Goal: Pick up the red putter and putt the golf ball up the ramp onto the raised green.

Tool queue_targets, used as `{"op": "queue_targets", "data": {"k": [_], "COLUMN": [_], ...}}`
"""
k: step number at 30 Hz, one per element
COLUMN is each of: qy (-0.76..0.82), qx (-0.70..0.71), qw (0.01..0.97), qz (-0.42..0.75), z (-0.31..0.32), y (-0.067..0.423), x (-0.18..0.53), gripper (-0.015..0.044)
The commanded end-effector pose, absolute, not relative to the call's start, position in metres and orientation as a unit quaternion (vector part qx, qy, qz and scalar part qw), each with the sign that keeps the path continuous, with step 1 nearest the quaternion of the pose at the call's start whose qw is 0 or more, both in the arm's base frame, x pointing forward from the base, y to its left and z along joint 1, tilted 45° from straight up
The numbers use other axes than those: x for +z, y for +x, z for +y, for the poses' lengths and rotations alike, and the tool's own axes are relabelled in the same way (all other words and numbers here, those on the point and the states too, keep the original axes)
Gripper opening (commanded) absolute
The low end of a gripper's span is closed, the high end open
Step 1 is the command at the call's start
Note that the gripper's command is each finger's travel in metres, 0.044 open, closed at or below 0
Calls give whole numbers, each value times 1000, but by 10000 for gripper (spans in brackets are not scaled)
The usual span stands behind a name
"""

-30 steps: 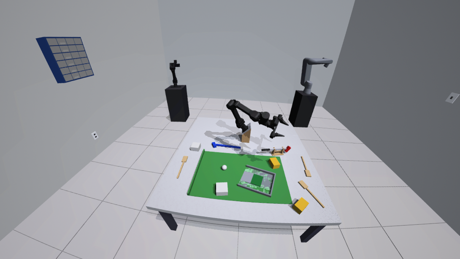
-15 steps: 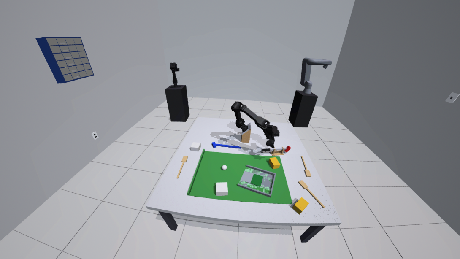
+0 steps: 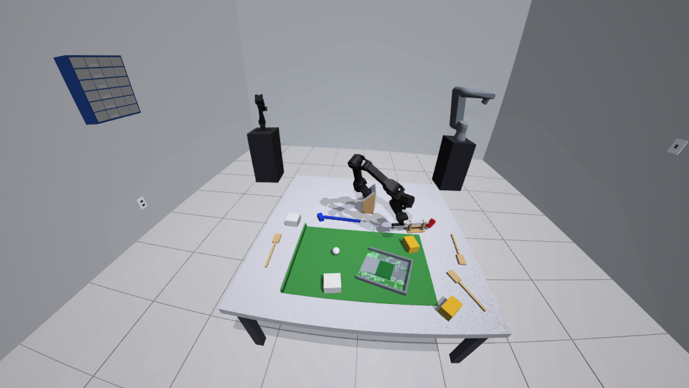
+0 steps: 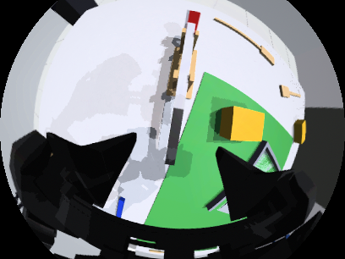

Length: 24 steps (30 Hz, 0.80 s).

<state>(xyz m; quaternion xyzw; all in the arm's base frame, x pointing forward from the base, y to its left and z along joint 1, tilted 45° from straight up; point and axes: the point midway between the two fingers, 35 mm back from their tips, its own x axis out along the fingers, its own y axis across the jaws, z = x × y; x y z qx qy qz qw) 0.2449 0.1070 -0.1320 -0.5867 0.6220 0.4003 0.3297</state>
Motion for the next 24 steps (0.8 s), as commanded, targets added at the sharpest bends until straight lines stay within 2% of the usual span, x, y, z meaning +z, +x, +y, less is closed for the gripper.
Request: {"op": "queue_targets", "data": {"k": [1, 24], "qy": [-590, -591], "qx": [402, 401], "qw": [320, 320], "qz": [622, 623], "z": [101, 69], "y": [242, 238], "x": [-135, -168], "gripper": [440, 440]}}
